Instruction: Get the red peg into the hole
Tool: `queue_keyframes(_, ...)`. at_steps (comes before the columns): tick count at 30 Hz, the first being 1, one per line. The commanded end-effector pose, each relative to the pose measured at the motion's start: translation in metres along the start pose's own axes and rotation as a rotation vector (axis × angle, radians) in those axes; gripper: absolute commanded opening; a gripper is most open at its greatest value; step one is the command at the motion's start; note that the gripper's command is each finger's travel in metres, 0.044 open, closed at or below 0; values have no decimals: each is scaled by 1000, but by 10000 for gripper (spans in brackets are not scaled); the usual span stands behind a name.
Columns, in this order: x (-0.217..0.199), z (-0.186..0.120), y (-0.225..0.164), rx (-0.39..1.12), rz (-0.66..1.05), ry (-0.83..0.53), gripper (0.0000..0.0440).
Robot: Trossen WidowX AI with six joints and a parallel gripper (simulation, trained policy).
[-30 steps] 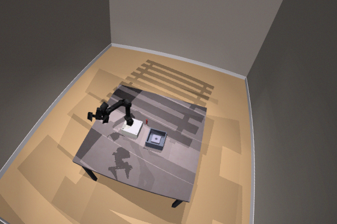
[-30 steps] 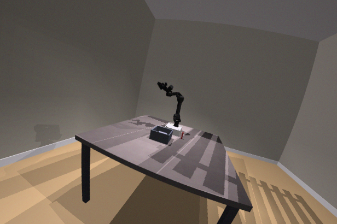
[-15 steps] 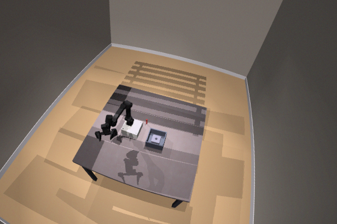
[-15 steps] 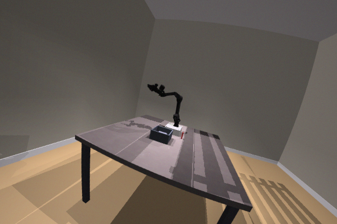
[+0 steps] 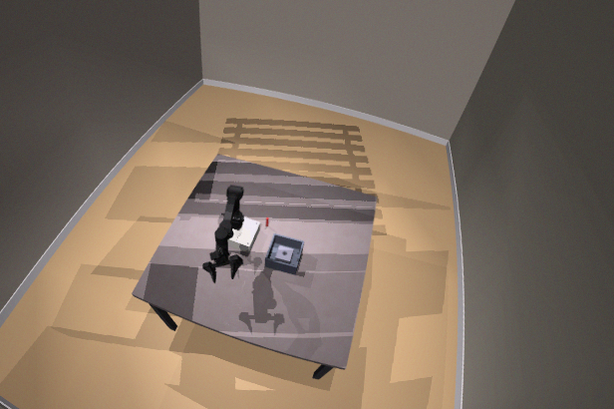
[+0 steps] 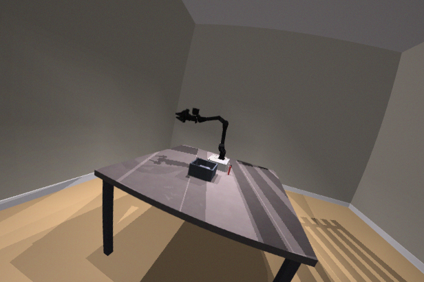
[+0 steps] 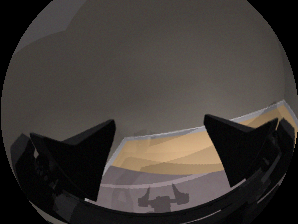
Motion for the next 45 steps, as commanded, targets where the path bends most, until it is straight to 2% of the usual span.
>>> queue_keyframes(1, 18, 4, -22, 71, 25, -24, 440)
queue_keyframes(10, 77, -1, -88, 313, 36, -88, 440)
queue_keyframes(20, 139, -39, -153, 583, -24, -138, 440)
queue_keyframes(33, 203, -127, -216, 910, -179, -148, 440)
queue_keyframes(45, 230, -227, -250, 1176, -361, -153, 440)
Point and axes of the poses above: the point midway between the two fingers, 35 mm back from their tips, its own z axis out along the fingers, its own x axis across the jaws, y = z × x, the point moved 9 cm from there along -z, back along the fingers, and after that the axes turned 7 degrees about z, right-handed, at the moved point
